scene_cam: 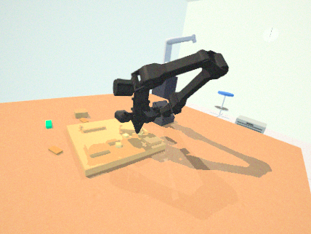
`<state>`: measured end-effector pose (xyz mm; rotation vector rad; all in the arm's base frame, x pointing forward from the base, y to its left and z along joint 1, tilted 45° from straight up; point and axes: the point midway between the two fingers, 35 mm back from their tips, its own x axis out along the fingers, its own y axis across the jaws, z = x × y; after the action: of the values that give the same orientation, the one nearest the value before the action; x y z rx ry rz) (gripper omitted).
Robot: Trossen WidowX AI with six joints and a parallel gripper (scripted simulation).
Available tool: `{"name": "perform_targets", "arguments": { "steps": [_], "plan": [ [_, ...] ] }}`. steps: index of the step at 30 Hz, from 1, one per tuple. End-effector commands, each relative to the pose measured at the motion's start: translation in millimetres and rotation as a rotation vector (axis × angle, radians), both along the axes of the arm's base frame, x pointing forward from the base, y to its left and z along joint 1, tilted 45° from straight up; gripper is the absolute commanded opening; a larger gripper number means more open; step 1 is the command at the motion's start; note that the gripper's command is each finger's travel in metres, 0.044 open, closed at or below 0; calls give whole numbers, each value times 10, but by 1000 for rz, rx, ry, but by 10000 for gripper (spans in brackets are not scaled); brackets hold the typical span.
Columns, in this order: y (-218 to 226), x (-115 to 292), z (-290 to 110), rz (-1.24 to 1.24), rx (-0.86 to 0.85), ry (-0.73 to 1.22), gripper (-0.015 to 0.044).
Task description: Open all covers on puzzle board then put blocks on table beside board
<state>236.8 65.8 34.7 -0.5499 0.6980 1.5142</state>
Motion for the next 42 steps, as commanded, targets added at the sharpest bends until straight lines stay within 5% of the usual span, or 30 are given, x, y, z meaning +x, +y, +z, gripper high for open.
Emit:
{"name": "perform_targets", "arguments": {
  "steps": [1, 42],
  "plan": [
    [-21, -70, -28, 4, -5, 3, 0],
    [-270, -366, -216, 4, -7, 5, 0]
  ]
}}
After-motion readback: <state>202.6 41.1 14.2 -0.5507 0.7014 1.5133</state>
